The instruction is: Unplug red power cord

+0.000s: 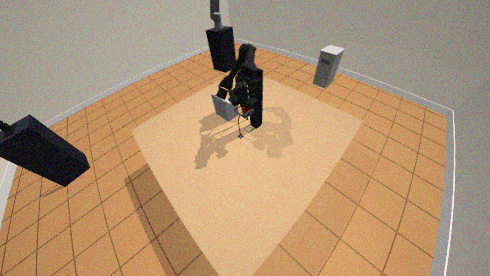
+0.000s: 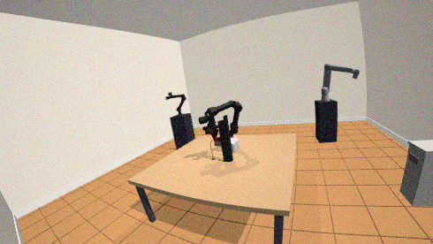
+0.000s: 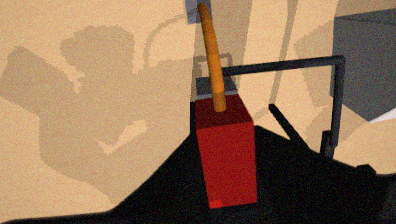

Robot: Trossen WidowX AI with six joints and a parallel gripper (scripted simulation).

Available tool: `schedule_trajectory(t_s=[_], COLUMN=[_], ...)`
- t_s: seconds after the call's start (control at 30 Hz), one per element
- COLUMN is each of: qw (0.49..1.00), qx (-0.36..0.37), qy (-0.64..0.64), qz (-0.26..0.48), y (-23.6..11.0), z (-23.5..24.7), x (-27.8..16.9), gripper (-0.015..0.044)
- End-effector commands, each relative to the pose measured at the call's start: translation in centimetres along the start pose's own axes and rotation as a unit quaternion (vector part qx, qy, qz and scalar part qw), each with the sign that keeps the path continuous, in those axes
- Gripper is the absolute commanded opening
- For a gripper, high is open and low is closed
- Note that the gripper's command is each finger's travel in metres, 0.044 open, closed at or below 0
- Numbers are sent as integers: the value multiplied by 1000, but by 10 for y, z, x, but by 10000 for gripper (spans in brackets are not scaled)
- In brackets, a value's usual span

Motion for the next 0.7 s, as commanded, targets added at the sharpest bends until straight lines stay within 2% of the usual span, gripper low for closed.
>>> schedule_trajectory(t_s=[0.0, 0.53, 0.67], qw=[1000, 1000, 1000], qx=[11, 12, 12], qy=[3, 4, 5], qz=[-21, -22, -20], y=[-7, -12, -4], z=[4, 8, 7], x=[21, 46, 32], gripper=[0, 0, 105])
Point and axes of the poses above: the point midway between the two fingers, 35 mm back from their tips, its own y axis out along the fingers, its own z axis across the jaws, x = y × z, the point moved 8 cm from there along -y, back along the fingers, and after that the axes turned 13 degrees about y, right-handed, at the moved point
